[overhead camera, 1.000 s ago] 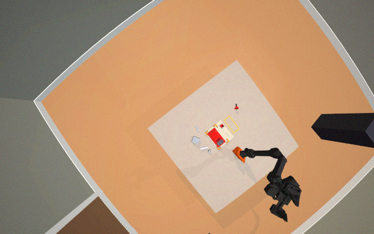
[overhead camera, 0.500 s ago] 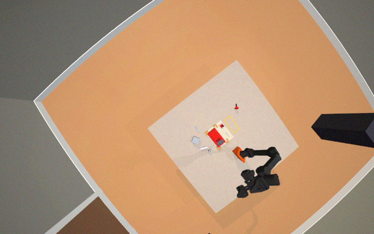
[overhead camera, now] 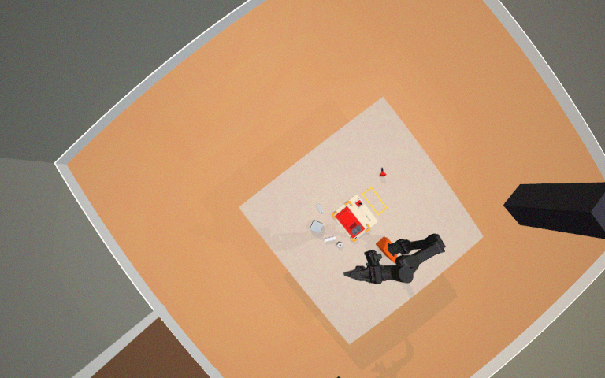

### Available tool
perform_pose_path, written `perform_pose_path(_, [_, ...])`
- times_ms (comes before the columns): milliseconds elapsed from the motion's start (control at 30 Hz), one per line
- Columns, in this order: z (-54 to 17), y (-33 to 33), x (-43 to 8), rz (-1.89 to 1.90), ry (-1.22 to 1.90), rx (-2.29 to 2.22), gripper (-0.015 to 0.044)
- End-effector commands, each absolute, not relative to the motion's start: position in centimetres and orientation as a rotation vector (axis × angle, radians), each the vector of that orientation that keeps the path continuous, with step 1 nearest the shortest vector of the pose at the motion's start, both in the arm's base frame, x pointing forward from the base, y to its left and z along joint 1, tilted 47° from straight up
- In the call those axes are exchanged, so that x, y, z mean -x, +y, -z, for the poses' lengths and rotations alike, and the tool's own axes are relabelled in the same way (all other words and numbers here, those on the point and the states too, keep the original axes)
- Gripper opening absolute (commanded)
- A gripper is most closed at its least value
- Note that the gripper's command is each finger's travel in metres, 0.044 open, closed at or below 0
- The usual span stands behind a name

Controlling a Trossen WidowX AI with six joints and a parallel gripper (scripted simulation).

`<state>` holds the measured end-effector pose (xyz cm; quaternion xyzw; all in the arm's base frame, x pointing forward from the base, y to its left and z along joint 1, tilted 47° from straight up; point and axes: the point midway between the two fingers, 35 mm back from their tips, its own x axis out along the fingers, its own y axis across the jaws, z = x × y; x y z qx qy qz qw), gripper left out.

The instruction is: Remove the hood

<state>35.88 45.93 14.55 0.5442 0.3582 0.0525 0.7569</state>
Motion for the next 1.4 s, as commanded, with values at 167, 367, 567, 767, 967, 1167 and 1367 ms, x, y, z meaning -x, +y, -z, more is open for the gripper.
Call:
perform_pose_path(167, [-8.0, 38.6, -39.4, 0.129, 0.797, -0.867, 0.0440])
perform_pose_path(367, [-4.2, 32.7, -40.7, 0.288, 0.845, -0.621, 0.0440])
perform_pose_path(567, [-1.2, 26.3, -41.0, 0.437, 0.927, -0.366, 0.0440])
perform_pose_path(767, [1.1, 19.4, -40.2, 0.574, 1.053, -0.090, 0.0440])
perform_pose_path(967, [2.2, 12.9, -38.5, 0.683, 1.220, 0.185, 0.0440])
perform_pose_path(1167, [2.1, 6.7, -36.1, 0.752, 1.430, 0.452, 0.0440])
perform_pose_path(1367, [1.8, 5.3, -35.4, 0.761, 1.484, 0.512, 0.0440])
